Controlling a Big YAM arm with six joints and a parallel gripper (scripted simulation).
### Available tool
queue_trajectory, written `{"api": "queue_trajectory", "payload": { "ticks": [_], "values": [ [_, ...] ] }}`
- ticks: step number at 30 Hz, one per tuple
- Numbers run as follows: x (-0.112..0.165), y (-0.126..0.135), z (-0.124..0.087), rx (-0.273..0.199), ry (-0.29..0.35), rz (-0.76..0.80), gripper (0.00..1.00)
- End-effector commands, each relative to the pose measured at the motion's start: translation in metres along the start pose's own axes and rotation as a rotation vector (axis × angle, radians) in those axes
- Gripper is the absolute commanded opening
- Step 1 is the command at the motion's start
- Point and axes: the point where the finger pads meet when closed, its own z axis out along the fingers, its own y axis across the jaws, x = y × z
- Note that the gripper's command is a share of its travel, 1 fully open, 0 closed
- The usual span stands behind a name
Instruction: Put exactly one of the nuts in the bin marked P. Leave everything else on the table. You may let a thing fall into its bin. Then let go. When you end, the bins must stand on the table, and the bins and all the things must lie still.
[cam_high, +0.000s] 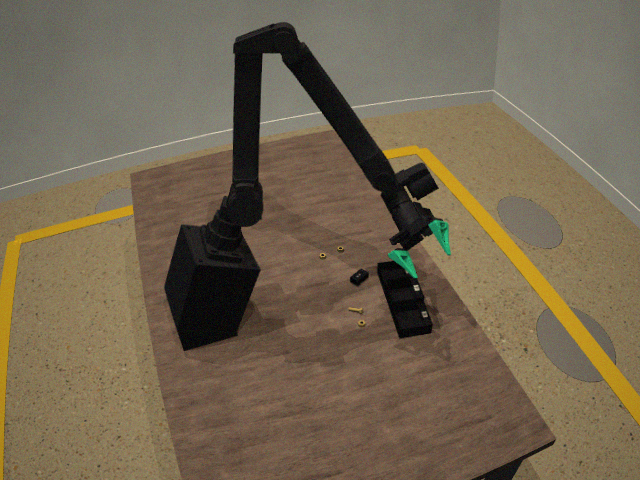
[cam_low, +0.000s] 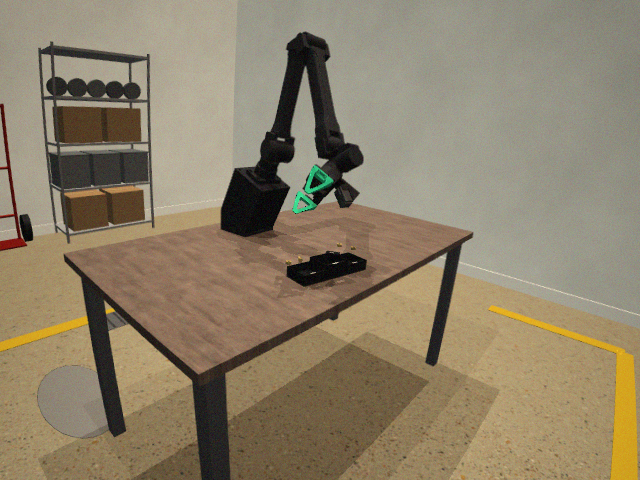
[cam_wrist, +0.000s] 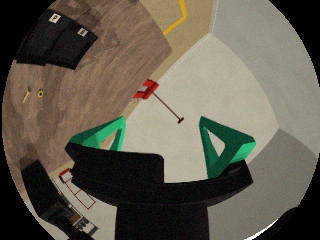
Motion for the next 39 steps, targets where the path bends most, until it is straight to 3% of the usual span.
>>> {"api": "queue_trajectory", "payload": {
  "ticks": [1,17,18,39],
  "values": [
    [0.0001,-0.0037,-0.0007,0.005,-0.001,0.007,1.0],
    [0.0001,-0.0037,-0.0007,0.005,-0.001,0.007,1.0],
    [0.0001,-0.0001,0.0,0.0,0.0,0.0,0.09],
    [0.0001,-0.0001,0.0,0.0,0.0,0.0,0.09]
  ]
}}
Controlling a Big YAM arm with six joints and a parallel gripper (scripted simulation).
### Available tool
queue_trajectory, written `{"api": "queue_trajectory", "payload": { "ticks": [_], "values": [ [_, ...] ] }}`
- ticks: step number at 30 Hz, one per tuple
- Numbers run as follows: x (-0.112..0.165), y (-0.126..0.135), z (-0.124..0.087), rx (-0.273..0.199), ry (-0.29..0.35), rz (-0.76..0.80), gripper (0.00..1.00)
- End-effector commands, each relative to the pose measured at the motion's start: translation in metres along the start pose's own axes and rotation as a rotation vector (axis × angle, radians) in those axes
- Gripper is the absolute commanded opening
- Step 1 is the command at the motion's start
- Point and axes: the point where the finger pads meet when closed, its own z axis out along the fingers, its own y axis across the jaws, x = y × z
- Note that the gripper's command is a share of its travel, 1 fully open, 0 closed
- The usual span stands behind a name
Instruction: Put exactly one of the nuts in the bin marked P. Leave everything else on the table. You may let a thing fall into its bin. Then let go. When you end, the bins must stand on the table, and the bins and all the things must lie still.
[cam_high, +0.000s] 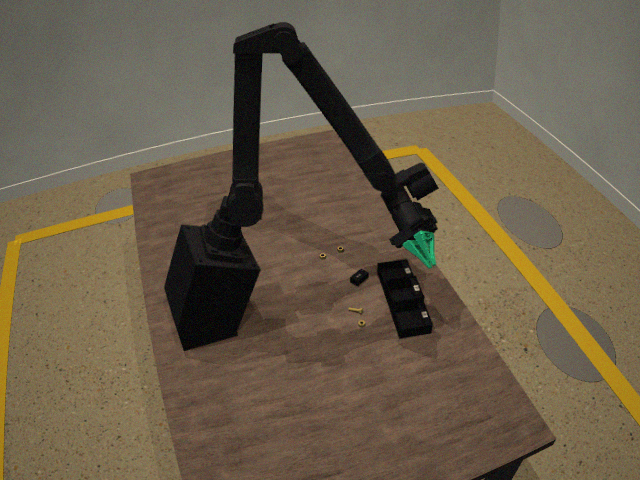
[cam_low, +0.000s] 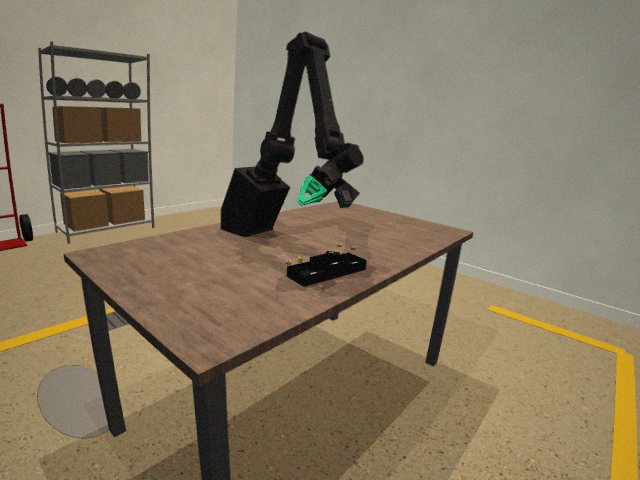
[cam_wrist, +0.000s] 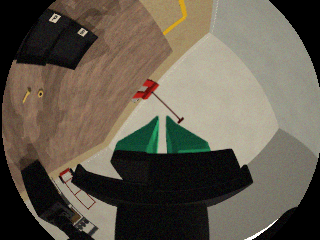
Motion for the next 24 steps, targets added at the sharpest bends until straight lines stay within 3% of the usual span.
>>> {"api": "queue_trajectory", "payload": {
  "ticks": [1,12,14,17,18,19,21,22,24],
  "values": [
    [0.0,0.0,0.0,0.0,0.0,0.0,0.09],
    [0.0,0.0,0.0,0.0,0.0,0.0,0.09],
    [-0.014,0.01,0.006,0.012,-0.009,0.024,0.09],
    [-0.014,0.012,0.009,0.01,-0.006,0.026,0.09],
    [-0.023,0.0,-0.001,-0.025,-0.029,0.059,0.09],
    [-0.024,-0.008,-0.013,-0.023,-0.076,0.109,0.09],
    [-0.029,0.013,-0.024,-0.076,-0.142,0.135,0.09],
    [-0.029,0.012,-0.025,-0.081,-0.156,0.146,0.09],
    [-0.036,0.021,-0.038,-0.136,-0.206,0.185,0.09]
  ]
}}
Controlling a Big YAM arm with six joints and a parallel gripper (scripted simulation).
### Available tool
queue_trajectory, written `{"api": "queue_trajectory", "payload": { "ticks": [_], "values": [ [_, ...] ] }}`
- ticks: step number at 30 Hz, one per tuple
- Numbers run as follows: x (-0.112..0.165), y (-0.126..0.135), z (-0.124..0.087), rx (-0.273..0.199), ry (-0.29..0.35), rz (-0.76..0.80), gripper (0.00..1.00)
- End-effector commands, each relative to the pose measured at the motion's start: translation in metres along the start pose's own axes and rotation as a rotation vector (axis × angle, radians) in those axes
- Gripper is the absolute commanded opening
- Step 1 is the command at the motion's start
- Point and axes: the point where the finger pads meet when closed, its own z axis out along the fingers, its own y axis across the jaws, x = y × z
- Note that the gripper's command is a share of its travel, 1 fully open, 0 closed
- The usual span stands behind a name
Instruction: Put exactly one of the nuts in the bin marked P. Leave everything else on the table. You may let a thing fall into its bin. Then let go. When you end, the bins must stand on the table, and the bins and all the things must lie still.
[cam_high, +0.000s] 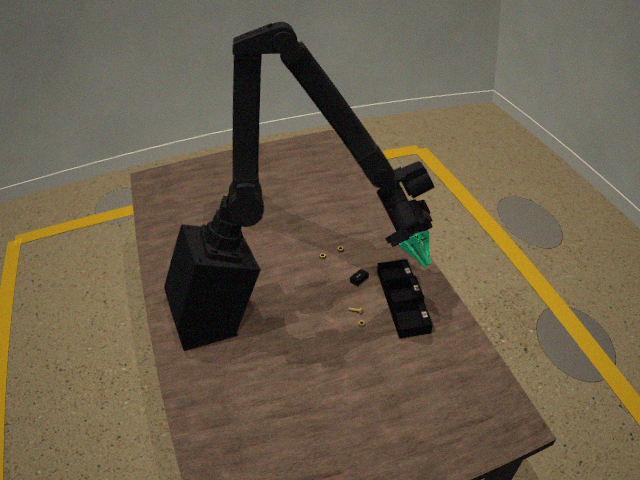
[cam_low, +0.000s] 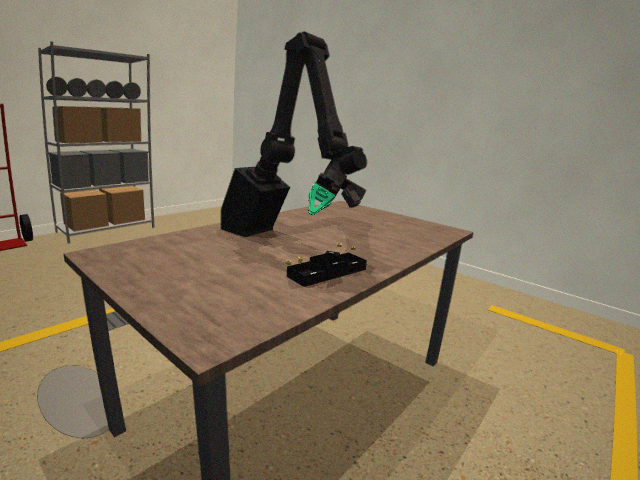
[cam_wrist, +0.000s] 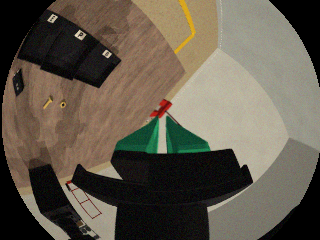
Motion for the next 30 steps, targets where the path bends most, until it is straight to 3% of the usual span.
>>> {"api": "queue_trajectory", "payload": {
  "ticks": [1,3,5,10,11,19,22,26,30],
  "values": [
    [-0.006,0.004,-0.025,-0.049,-0.06,0.141,0.09],
    [-0.01,0.01,-0.031,-0.086,-0.093,0.183,0.09],
    [-0.01,0.01,-0.031,-0.086,-0.093,0.183,0.09],
    [-0.021,0.033,-0.055,-0.224,-0.175,0.292,0.09],
    [-0.021,0.034,-0.057,-0.232,-0.176,0.302,0.09],
    [-0.029,0.07,-0.099,-0.455,-0.243,0.437,0.09],
    [-0.029,0.073,-0.102,-0.474,-0.242,0.46,0.09],
    [-0.029,0.093,-0.129,-0.626,-0.248,0.542,0.09],
    [-0.027,0.111,-0.154,-0.738,-0.232,0.61,0.09]
  ]
}}
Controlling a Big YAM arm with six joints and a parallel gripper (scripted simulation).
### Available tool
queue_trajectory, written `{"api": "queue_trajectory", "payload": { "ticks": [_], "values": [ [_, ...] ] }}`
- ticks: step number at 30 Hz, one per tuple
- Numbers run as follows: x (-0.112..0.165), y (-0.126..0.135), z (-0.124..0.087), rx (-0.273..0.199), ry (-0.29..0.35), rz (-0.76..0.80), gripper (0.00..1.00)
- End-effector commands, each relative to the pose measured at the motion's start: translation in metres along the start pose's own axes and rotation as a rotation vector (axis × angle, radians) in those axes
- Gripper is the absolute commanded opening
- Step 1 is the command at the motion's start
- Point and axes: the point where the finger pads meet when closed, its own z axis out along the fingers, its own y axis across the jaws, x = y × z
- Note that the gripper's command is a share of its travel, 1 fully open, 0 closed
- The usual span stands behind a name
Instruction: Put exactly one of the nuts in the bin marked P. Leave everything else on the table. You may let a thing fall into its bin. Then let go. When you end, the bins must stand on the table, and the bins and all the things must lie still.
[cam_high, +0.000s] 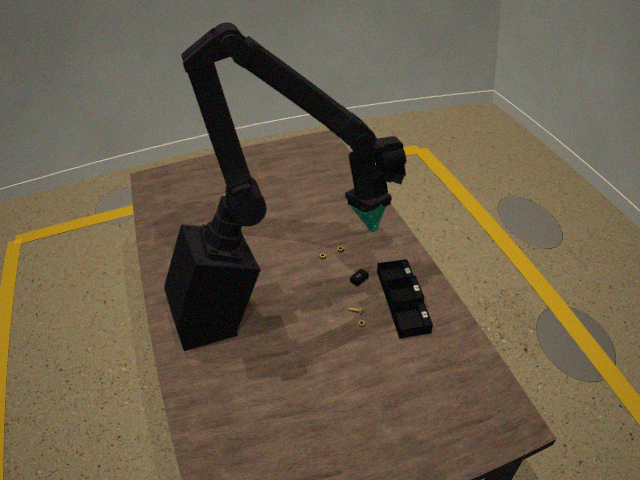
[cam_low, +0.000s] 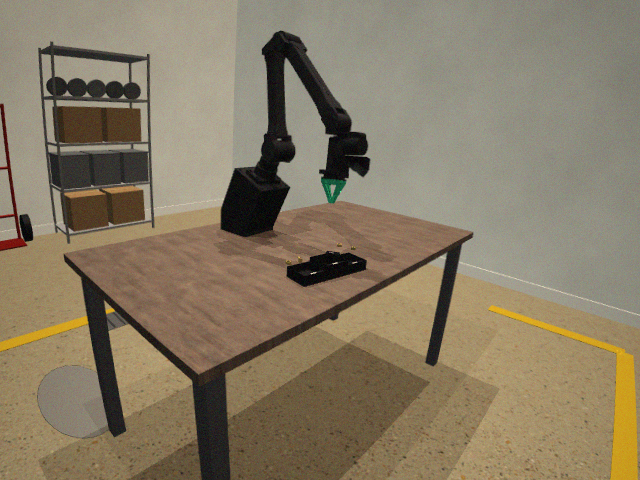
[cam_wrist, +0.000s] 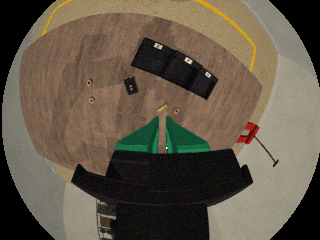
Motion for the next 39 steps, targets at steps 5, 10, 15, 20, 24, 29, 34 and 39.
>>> {"api": "queue_trajectory", "payload": {
  "ticks": [5,10,15,20,24,29,34,39],
  "values": [
    [0.02,0.041,-0.024,-0.148,0.041,0.223,0.09],
    [0.027,0.051,-0.027,-0.194,0.073,0.285,0.09],
    [0.028,0.047,-0.021,-0.187,0.08,0.297,0.09],
    [0.027,0.045,-0.021,-0.185,0.073,0.3,0.09],
    [0.026,0.046,-0.02,-0.187,0.068,0.296,0.09],
    [0.026,0.044,-0.02,-0.185,0.069,0.298,0.09],
    [0.026,0.044,-0.02,-0.185,0.068,0.289,0.09],
    [0.026,0.044,-0.019,-0.187,0.066,0.281,0.09]
  ]
}}
